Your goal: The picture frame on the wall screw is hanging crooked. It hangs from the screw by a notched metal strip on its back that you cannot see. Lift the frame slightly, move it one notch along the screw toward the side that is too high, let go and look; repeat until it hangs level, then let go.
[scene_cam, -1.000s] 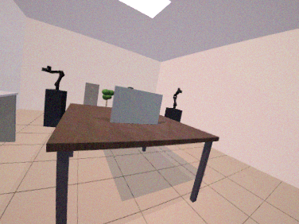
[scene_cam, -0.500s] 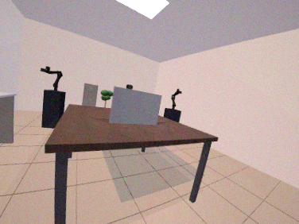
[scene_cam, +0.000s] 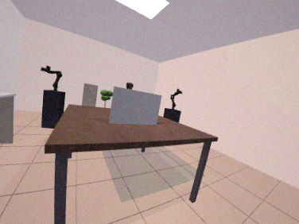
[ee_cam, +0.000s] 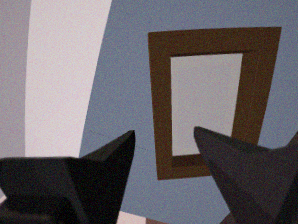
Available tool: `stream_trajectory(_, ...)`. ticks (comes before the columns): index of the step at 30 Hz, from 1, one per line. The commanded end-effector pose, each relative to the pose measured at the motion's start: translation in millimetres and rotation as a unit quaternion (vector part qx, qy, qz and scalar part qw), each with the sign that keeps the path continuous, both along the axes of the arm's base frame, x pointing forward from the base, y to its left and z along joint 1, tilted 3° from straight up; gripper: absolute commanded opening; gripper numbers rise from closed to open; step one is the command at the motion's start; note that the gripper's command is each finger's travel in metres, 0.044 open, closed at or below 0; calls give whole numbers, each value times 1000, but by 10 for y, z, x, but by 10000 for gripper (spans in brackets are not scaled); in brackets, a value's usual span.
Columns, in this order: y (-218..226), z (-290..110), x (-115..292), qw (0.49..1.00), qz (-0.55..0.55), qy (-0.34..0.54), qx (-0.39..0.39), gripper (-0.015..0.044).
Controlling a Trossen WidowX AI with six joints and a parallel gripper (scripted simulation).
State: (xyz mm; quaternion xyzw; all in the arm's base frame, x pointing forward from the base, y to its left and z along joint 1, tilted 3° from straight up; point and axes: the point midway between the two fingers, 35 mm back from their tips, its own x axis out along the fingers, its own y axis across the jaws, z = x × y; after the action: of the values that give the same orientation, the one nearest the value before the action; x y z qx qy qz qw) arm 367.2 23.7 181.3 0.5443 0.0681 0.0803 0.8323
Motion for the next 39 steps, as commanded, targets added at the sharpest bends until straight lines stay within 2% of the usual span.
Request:
stream_trajectory(1,-4,3,8,1000,-2,0,2,260)
stream_trajectory(27,74,2,383,1000,-2,-2,2,260)
stream_trajectory(39,77,1,394,1000,-2,-2,2,260)
